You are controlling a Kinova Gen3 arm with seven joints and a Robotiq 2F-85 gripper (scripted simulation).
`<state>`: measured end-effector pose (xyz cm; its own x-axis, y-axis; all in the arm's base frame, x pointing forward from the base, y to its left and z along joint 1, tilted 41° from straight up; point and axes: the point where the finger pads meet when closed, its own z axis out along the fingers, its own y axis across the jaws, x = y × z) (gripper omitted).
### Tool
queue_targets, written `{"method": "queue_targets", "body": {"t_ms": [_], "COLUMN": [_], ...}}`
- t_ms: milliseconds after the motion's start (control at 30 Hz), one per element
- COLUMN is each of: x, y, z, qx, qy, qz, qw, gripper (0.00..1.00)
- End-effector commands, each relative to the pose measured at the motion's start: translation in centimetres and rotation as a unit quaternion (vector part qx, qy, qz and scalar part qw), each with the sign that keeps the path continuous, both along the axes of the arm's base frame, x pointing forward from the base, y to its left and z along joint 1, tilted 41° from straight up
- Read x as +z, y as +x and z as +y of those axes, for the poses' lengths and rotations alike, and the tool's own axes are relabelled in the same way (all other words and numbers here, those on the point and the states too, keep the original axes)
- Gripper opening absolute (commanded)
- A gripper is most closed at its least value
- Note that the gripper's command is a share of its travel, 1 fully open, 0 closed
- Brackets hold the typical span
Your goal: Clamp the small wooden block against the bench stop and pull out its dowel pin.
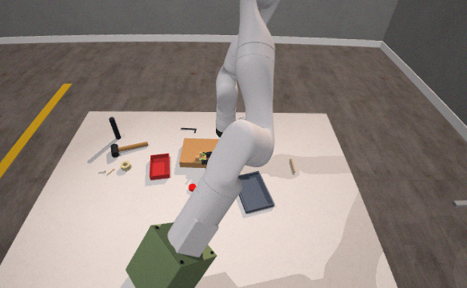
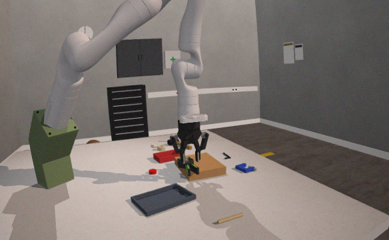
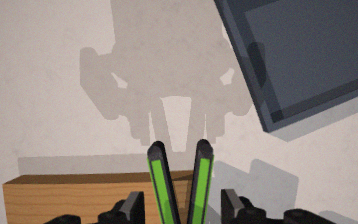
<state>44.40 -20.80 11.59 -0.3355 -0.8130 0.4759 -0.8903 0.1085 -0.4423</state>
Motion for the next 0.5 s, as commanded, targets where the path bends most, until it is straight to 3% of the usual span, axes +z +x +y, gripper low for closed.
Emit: {"method": "queue_targets", "body": {"t_ms": [0, 467], "x": [0.5, 1.5], "y": [-0.2, -0.7], "z": [0.0, 0.8], "qx": [0.000, 0.000], "qy": [-0.004, -0.004], "qz": [0.001, 0.001], "qw": [1.000, 1.000], "gripper": [0.54, 0.54]}}
